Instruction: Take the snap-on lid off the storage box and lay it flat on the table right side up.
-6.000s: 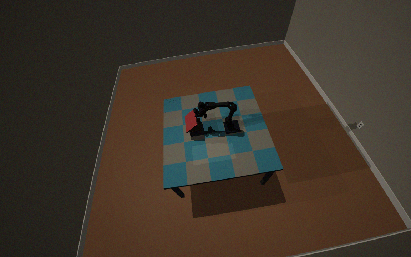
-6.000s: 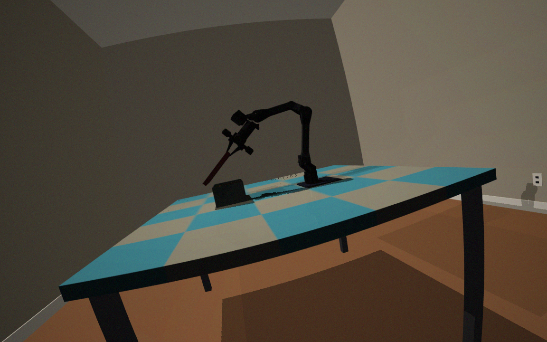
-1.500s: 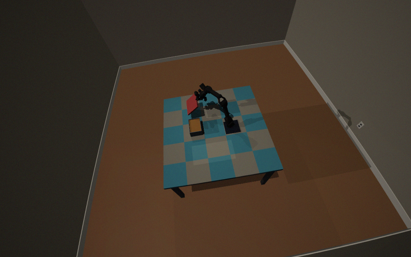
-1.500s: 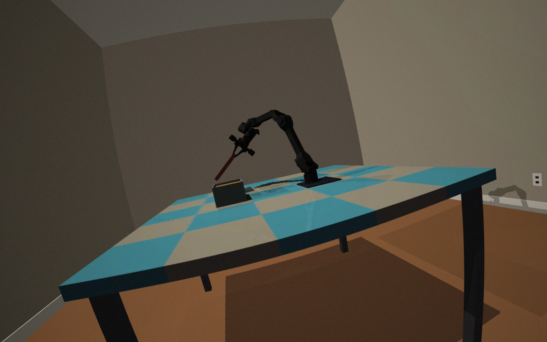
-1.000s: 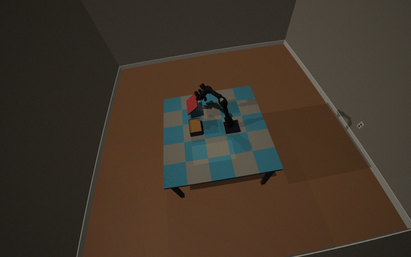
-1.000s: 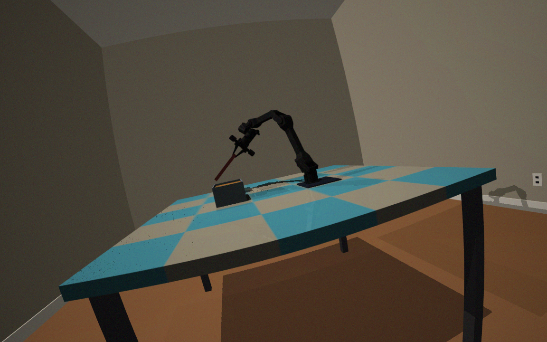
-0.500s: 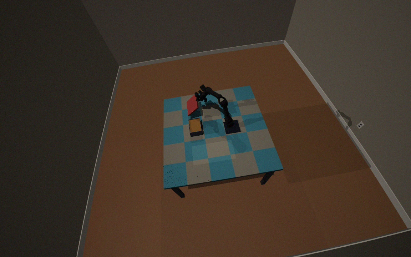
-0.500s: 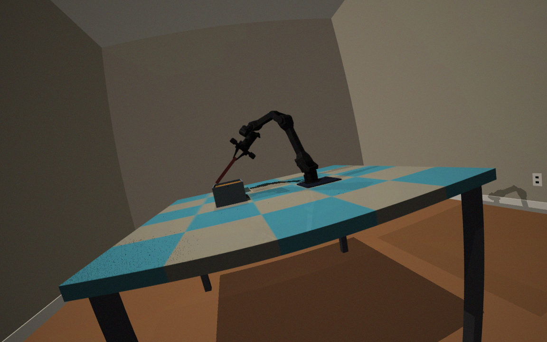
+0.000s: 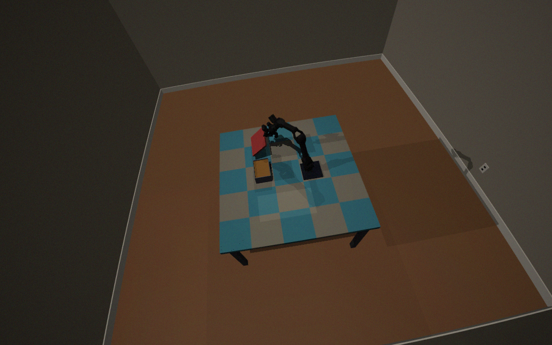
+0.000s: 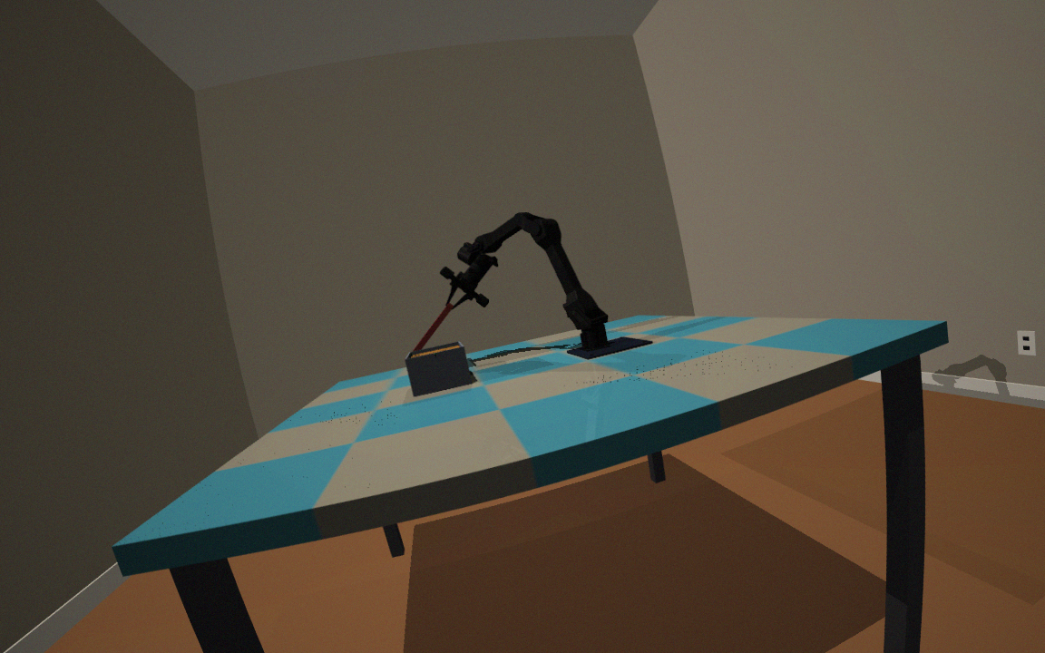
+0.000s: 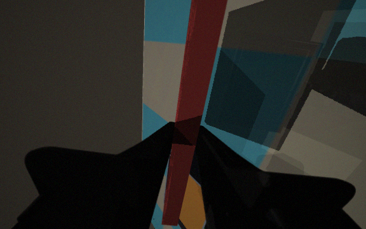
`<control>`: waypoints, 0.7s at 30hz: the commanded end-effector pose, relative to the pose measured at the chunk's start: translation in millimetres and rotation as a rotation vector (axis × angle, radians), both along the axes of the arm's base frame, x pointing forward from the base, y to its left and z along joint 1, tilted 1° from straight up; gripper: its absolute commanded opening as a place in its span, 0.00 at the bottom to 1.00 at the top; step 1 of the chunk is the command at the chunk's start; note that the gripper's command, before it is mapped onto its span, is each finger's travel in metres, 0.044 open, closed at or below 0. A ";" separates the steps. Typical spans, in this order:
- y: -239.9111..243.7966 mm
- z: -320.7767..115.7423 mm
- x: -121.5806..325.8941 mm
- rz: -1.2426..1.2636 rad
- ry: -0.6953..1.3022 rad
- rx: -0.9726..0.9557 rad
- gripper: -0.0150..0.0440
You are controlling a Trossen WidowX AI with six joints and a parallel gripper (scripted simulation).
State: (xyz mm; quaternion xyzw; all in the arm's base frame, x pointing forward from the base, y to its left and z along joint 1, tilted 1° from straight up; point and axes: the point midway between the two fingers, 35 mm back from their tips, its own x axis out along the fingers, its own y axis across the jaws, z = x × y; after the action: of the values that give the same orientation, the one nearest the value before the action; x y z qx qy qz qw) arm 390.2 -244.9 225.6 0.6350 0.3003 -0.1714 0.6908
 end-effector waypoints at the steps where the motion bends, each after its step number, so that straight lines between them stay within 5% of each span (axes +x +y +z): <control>1: 1.4 -0.7 0.3 0.008 -0.011 -0.001 0.25; 21: 1.2 -16.7 0.7 0.008 -0.011 -0.001 0.25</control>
State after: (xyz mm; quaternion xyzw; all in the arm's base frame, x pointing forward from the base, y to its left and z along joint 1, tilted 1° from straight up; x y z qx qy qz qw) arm 390.4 -245.1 209.4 0.6348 0.2998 -0.1712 0.6913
